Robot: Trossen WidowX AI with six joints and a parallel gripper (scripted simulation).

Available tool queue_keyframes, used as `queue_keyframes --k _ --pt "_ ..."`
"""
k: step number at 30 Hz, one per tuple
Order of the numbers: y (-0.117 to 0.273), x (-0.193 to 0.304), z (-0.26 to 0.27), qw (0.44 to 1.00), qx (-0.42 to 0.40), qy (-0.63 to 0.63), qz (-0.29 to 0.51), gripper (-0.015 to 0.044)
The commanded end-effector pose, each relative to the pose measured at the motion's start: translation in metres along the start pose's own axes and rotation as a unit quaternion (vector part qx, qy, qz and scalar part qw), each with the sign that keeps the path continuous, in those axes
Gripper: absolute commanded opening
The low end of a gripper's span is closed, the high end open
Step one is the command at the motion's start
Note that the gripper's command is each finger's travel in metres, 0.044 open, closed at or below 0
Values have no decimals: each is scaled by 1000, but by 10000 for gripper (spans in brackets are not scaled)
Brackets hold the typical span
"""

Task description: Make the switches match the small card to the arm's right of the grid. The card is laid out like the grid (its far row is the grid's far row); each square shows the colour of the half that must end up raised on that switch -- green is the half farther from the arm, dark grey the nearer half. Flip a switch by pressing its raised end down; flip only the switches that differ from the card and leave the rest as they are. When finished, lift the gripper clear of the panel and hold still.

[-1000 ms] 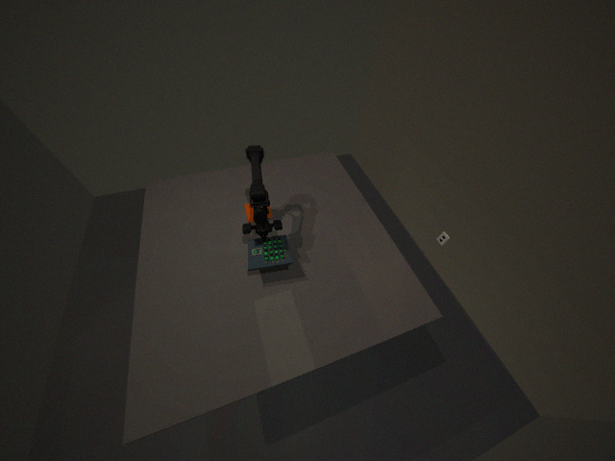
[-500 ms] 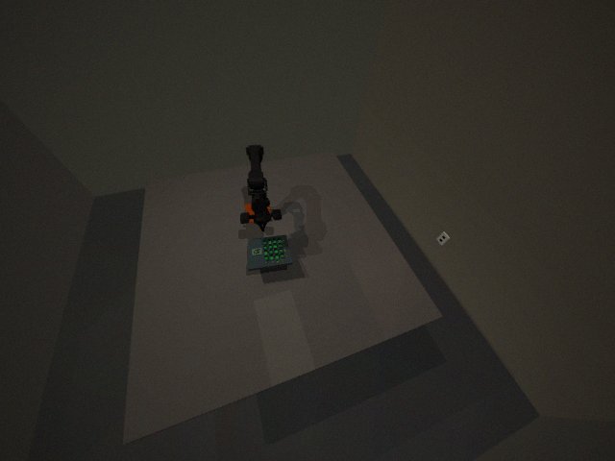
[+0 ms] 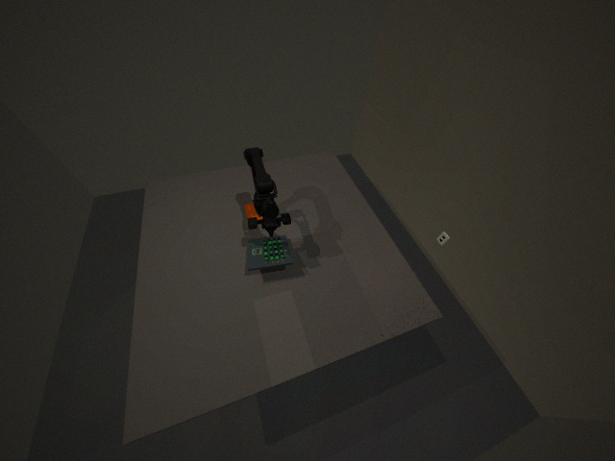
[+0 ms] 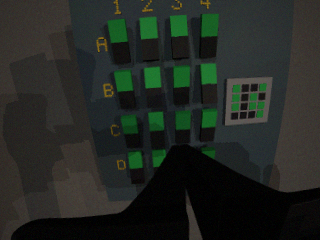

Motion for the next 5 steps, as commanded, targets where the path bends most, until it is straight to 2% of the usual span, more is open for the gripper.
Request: queue_keyframes --k 1,5 --pt "2 -3 0 1000 3 -2 -3 0" --pt "2 -3 0 1000 3 -2 -3 0"
Point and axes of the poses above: the point midway between the two fingers, 35 mm back from their tips, its own y axis back along the fingers, its own z axis across the jaws, x = y × z, the point moved 7 cm from there along y, back along the fingers, and after that the axes turned 6 degrees about y, right-handed, at the moved point
